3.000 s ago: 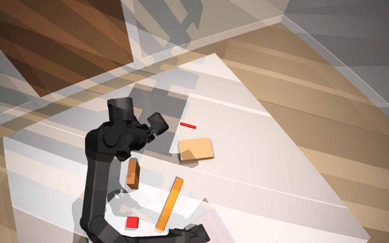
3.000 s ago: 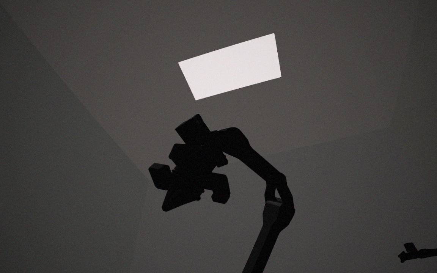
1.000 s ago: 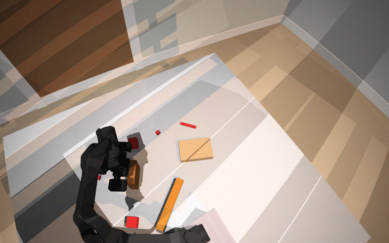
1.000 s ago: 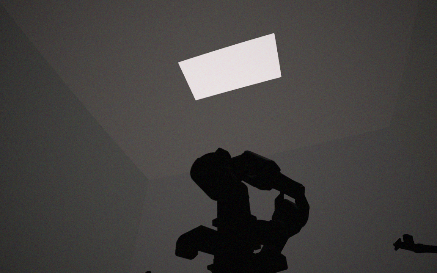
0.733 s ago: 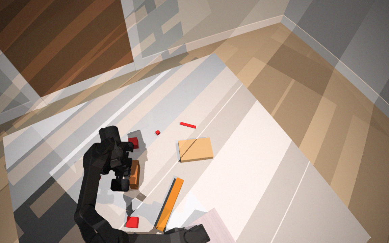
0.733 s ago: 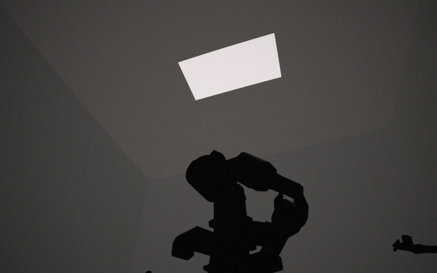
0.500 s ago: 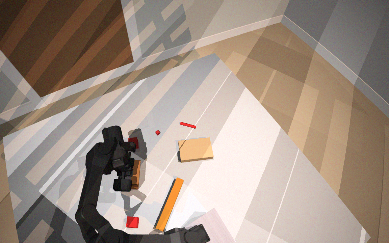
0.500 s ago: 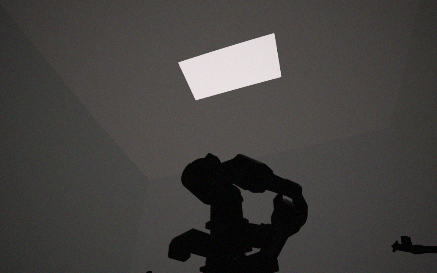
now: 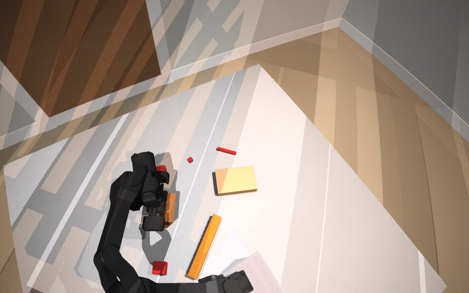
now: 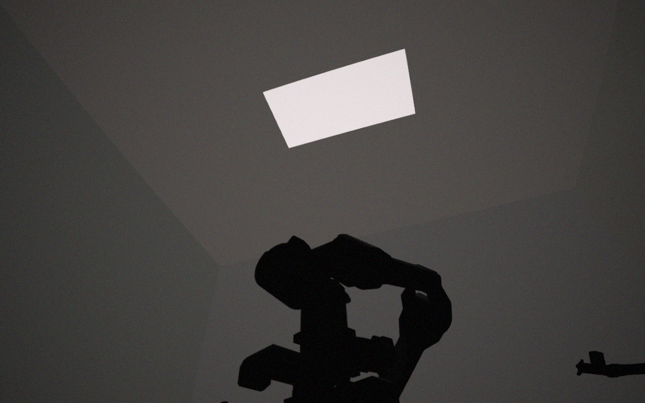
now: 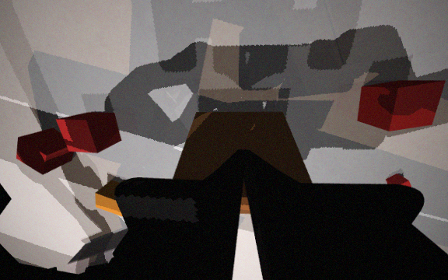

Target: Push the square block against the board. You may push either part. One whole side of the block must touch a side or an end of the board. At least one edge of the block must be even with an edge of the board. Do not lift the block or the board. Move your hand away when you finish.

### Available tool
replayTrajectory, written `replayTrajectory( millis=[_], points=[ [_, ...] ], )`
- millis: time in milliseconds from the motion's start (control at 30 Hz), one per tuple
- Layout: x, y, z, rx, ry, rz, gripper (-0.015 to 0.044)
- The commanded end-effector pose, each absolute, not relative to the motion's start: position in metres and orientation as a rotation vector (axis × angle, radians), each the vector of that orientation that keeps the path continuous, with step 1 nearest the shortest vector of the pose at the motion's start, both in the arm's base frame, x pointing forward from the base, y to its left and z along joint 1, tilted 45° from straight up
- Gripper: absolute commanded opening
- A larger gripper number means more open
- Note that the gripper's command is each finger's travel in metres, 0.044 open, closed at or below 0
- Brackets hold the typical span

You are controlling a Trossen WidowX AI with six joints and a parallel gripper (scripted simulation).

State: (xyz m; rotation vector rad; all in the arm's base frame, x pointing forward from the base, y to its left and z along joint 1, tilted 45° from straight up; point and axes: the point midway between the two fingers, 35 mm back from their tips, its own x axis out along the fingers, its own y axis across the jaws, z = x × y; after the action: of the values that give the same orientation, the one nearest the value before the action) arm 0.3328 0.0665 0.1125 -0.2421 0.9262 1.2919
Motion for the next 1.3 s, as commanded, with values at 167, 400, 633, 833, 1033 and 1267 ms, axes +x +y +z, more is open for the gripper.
replayTrajectory(
  millis=[167, 400, 633, 833, 1033, 1267],
  points=[
    [0.327, 0.061, 0.106, -0.249, 0.928, 1.292, 0.0000],
    [0.332, 0.065, 0.111, -0.249, 0.928, 1.292, 0.0000],
    [0.337, 0.072, 0.118, -0.249, 0.927, 1.292, 0.0000],
    [0.341, 0.078, 0.124, -0.249, 0.926, 1.292, 0.0000],
    [0.346, 0.085, 0.131, -0.249, 0.926, 1.293, 0.0000],
    [0.350, 0.092, 0.137, -0.248, 0.924, 1.293, 0.0000]
  ],
)
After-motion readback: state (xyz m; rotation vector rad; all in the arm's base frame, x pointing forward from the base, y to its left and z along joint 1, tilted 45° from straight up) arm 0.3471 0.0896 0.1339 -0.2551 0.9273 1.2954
